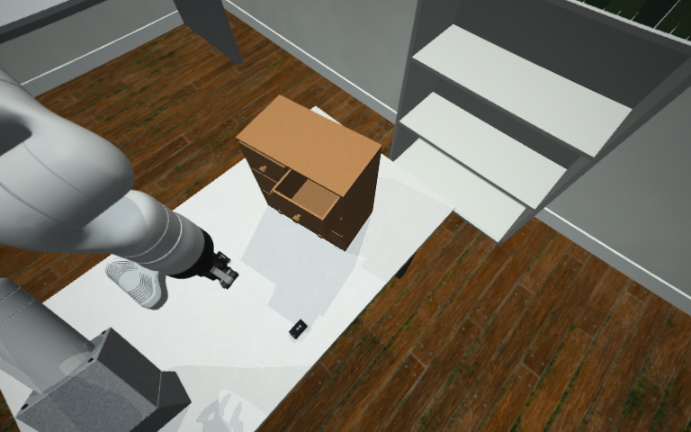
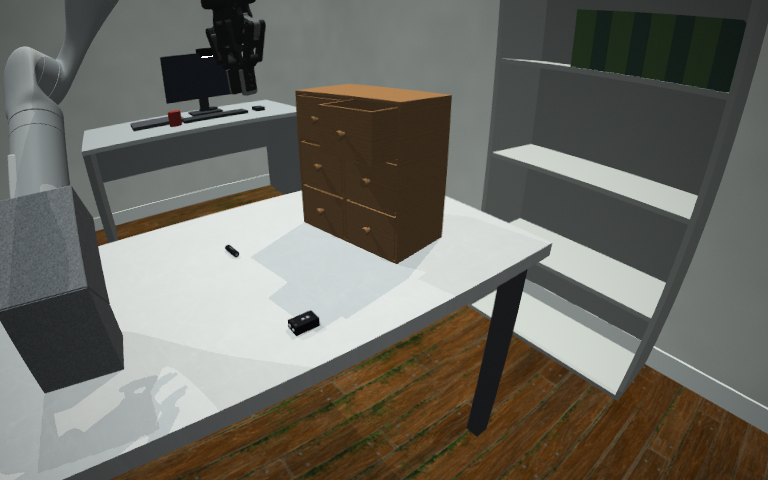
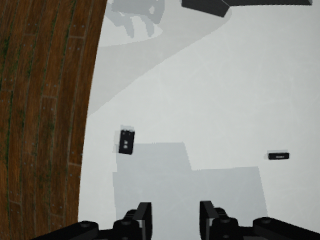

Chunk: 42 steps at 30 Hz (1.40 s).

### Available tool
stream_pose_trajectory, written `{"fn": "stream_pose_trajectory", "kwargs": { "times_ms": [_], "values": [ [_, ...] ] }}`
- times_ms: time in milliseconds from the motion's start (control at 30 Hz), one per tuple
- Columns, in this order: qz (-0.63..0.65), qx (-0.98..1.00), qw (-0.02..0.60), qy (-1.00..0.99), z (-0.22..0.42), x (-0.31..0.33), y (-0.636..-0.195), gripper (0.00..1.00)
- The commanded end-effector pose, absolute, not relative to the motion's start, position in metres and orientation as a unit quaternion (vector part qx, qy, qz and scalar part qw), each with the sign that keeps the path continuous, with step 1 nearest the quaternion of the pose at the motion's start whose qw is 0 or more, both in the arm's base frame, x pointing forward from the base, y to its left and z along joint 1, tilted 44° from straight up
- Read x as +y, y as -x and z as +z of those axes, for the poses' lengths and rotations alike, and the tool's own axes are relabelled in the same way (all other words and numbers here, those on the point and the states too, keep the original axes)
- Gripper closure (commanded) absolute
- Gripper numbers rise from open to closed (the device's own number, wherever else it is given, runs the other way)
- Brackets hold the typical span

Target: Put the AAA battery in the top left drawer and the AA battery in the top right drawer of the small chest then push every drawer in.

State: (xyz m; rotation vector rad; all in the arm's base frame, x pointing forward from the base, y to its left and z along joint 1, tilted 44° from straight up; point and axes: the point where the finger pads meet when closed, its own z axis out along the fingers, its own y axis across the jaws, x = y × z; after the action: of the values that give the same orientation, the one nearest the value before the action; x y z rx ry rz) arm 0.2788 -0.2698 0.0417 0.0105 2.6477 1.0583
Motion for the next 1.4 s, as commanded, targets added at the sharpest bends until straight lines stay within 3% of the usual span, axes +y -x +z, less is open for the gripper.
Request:
{"fn": "stream_pose_trajectory", "kwargs": {
  "times_ms": [0, 367, 1367],
  "values": [
    [0.365, 0.921, 0.136, 0.004, 0.0432, -0.2716, -0.2798, 0.67],
    [0.365, 0.925, 0.109, 0.015, 0.0459, -0.2748, -0.2751, 0.67],
    [0.365, 0.925, 0.102, 0.017, 0.0466, -0.2755, -0.2740, 0.67]
  ]
}}
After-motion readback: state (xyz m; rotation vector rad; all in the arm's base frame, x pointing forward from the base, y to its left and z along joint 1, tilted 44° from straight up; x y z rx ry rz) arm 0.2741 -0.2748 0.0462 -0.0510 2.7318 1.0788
